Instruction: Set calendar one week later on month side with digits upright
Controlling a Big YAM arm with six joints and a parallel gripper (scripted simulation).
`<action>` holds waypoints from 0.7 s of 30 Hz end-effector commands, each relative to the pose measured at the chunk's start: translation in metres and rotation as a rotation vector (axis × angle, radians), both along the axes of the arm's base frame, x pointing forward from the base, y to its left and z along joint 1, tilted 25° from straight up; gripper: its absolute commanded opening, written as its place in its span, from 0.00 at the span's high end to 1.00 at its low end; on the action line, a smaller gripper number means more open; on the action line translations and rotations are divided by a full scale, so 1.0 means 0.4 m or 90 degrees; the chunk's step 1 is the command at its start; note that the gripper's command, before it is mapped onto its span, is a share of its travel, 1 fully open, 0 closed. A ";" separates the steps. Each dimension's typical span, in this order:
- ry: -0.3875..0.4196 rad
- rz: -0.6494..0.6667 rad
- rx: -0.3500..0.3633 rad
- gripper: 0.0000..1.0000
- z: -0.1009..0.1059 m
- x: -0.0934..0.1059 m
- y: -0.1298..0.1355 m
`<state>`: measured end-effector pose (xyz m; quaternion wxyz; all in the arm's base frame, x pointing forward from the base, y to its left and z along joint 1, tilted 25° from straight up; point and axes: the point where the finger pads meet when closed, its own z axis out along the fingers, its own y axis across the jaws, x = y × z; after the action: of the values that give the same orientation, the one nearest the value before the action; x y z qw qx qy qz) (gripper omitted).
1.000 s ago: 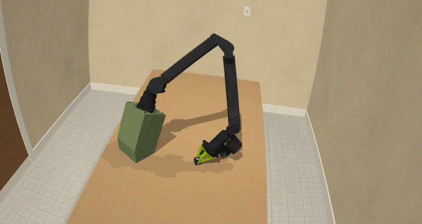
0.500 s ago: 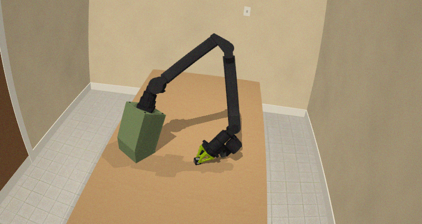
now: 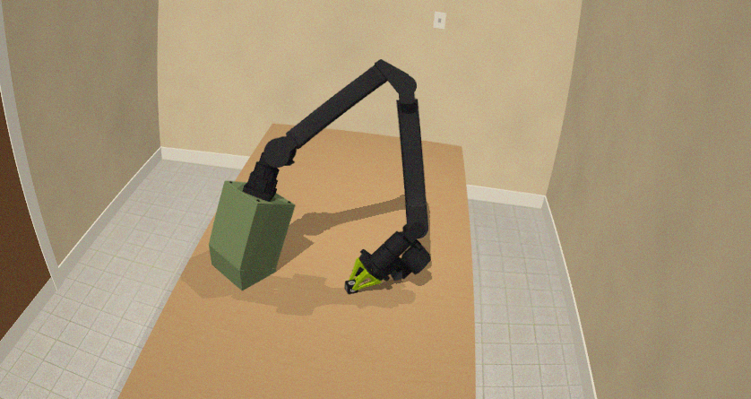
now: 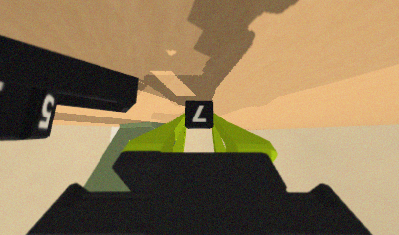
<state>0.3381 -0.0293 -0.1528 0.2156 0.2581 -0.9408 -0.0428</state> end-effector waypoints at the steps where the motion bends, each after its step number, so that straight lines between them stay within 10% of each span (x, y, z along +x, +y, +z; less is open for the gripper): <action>1: -0.006 0.004 -0.001 0.75 0.005 0.014 0.012; 21: -0.005 -0.004 0.001 0.75 0.157 -0.035 -0.063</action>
<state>0.3253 -0.0433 -0.1091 0.2183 0.2590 -0.9400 -0.0418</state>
